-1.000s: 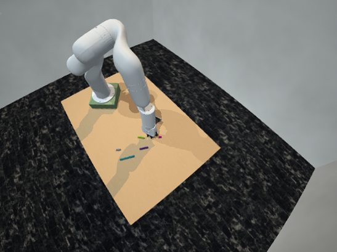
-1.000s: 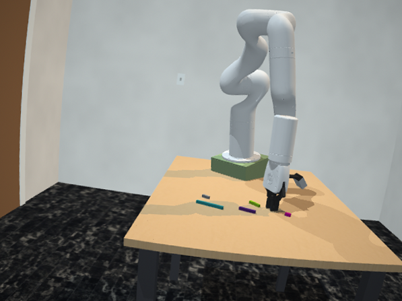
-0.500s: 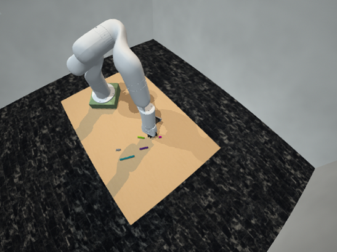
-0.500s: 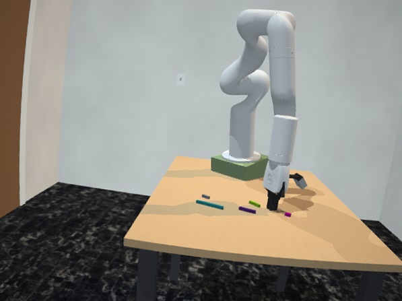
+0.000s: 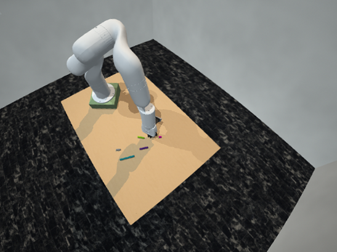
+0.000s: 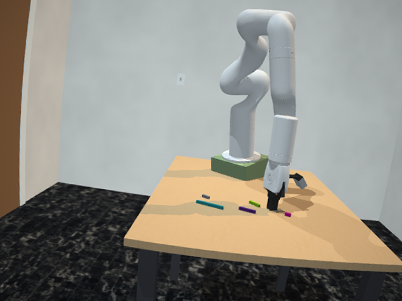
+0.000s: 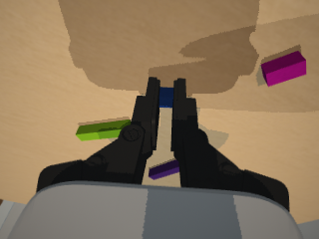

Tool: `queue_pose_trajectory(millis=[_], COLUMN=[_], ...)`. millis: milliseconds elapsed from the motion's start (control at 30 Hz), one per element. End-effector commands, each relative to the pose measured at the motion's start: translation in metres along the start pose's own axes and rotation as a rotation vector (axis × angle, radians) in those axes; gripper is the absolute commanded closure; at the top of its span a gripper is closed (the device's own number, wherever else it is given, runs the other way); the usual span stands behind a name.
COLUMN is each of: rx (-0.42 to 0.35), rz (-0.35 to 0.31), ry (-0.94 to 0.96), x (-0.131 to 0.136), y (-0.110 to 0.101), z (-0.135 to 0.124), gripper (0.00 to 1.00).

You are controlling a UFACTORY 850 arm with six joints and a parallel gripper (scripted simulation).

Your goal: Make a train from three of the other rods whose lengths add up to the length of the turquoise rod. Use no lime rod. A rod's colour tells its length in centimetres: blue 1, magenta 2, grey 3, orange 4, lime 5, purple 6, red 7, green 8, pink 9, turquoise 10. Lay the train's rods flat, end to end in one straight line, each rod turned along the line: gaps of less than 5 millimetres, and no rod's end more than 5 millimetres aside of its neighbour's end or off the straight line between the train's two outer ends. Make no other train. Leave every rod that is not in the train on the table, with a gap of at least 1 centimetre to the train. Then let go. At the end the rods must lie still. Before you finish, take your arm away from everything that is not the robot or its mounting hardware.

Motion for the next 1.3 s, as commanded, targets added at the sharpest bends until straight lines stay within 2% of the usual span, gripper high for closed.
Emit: queue_pose_trajectory(millis=[0, 533, 700, 1000, 1267], rx=[-0.001, -0.001, -0.001, -0.001, -0.001], rz=[-0.001, -0.001, -0.001, -0.001, -0.001], ry=[0.000, 0.000, 0.000, 0.000, 0.000], x=[0.001, 0.001, 0.001, 0.001, 0.001], y=[-0.001, -0.006, -0.027, -0.087, -0.101], z=[0.000, 0.000, 0.000, 0.000, 0.000], gripper=[0.96, 0.96, 0.96, 0.96, 0.96])
Point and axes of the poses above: the point where the finger pads meet when closed, its own y axis out along the fingers, its own x axis across the jaws, z = x × y, the point moved 7 cm from there along -y, back along the fingers, and after that the axes turned 10 degrees about -y, right-handed, at the moved point
